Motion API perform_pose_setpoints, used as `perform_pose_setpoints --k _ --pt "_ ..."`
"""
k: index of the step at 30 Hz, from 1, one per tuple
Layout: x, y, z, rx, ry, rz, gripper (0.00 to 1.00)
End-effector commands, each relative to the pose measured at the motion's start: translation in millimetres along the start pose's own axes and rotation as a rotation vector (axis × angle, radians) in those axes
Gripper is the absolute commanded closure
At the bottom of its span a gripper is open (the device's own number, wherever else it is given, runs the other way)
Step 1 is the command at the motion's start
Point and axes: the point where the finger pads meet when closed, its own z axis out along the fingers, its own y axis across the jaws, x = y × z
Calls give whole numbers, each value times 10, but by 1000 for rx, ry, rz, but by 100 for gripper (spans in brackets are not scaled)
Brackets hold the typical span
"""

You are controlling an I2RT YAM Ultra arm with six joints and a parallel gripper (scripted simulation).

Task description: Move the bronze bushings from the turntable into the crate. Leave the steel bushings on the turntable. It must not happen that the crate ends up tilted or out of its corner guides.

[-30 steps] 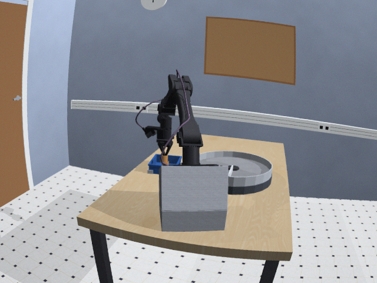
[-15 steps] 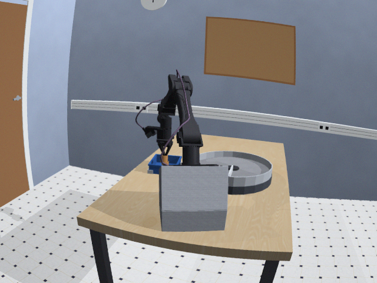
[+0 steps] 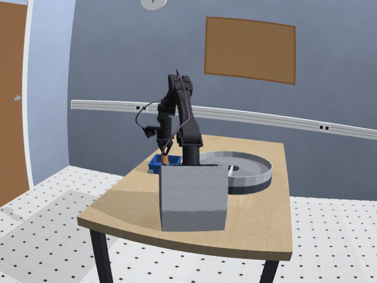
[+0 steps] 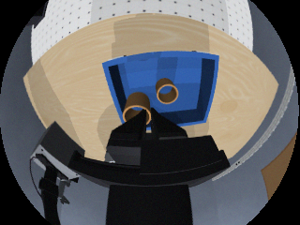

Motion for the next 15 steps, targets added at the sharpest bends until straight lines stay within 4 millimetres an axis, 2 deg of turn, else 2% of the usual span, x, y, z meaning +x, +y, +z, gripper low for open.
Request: perform_pose_setpoints --k 1,6,11,15 --pt "-38 -93 -10 14 -22 2 100" --pt "-46 -114 39 23 -26 3 100" --pt "22 14 203 -11 -7 2 100" --pt "33 29 267 -15 -4 2 100"
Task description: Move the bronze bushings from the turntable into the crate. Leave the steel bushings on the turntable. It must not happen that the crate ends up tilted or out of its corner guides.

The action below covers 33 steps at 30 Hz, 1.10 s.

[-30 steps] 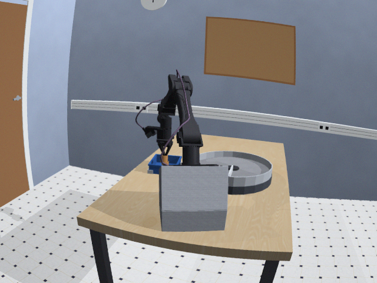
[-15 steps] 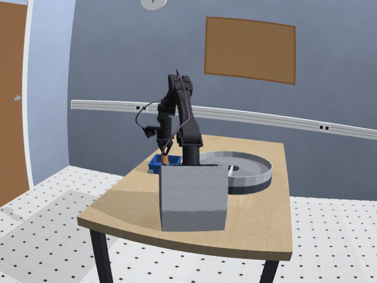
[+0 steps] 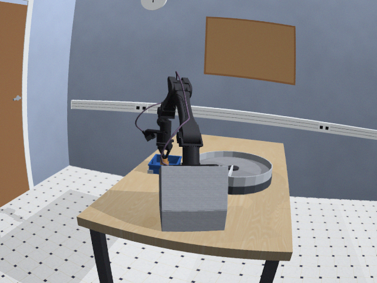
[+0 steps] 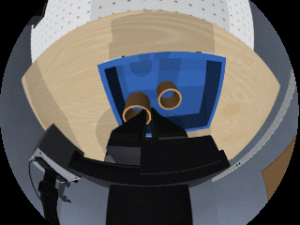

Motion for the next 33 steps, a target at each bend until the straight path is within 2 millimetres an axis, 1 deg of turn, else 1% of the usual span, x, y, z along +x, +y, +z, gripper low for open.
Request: perform_pose_setpoints --k 1,2,9,15,18,19,23,33 --pt "41 21 100 -13 -6 3 100" --pt "-29 -125 24 25 -26 6 100" --pt "18 -20 205 -1 -12 5 100" --pt "39 27 293 -12 -6 4 100" --pt "40 30 300 -13 -5 4 100" --pt "19 -22 207 7 -16 5 100" --pt "27 0 257 -1 -12 5 100" --pt "35 14 260 -7 -9 5 100"
